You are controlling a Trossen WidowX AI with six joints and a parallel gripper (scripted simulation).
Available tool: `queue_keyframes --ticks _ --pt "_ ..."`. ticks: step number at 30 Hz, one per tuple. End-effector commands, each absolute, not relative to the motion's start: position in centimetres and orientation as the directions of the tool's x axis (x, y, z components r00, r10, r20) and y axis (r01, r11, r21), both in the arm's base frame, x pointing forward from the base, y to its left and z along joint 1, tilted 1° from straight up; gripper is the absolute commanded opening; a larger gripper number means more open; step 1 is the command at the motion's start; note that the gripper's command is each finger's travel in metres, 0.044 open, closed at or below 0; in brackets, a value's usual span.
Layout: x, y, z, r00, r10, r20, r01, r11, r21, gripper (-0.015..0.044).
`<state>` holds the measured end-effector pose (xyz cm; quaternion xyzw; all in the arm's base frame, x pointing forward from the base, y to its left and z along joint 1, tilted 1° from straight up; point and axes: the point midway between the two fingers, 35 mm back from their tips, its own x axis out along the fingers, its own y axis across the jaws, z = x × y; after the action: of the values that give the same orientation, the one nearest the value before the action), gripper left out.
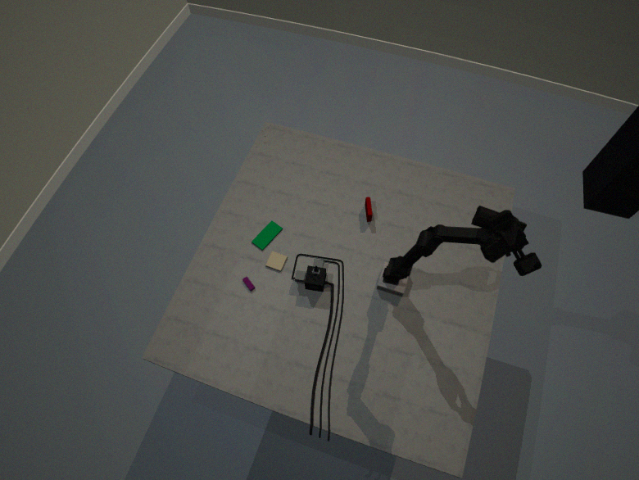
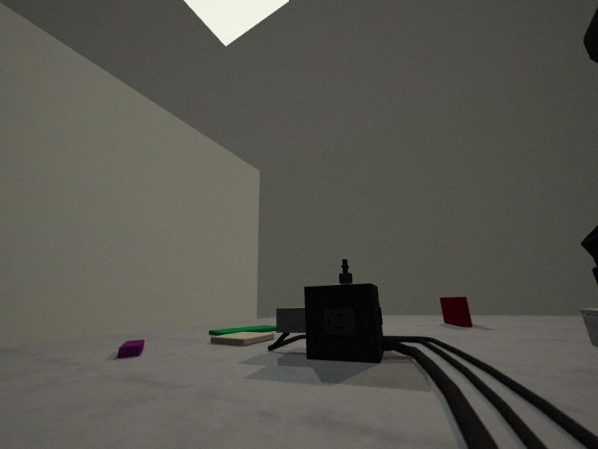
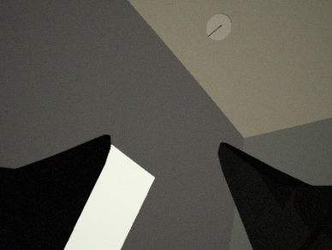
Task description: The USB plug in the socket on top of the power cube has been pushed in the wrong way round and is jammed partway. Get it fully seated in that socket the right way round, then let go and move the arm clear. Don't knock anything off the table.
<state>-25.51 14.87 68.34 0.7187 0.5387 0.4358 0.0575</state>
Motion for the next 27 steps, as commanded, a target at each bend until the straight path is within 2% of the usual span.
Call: queue_keyframes --ticks 1,5,8,13,20,27 --pt "-25.5 15.1 68.3 0.042 0.823 0.567 0.716 -0.420 0.557 0.0426" --pt "-25.4 19.2 67.9 0.079 0.797 0.599 0.530 -0.543 0.651 0.0440" --pt "-23.5 22.9 67.7 0.124 0.779 0.614 0.380 -0.609 0.696 0.0440" --pt "-21.7 29.8 65.7 0.139 0.786 0.602 0.141 -0.618 0.774 0.0440" --pt "-15.0 38.0 62.4 0.211 0.825 0.525 -0.156 -0.502 0.851 0.0440" --pt "-4.6 45.9 55.0 0.323 0.894 0.310 -0.329 -0.201 0.923 0.0440"
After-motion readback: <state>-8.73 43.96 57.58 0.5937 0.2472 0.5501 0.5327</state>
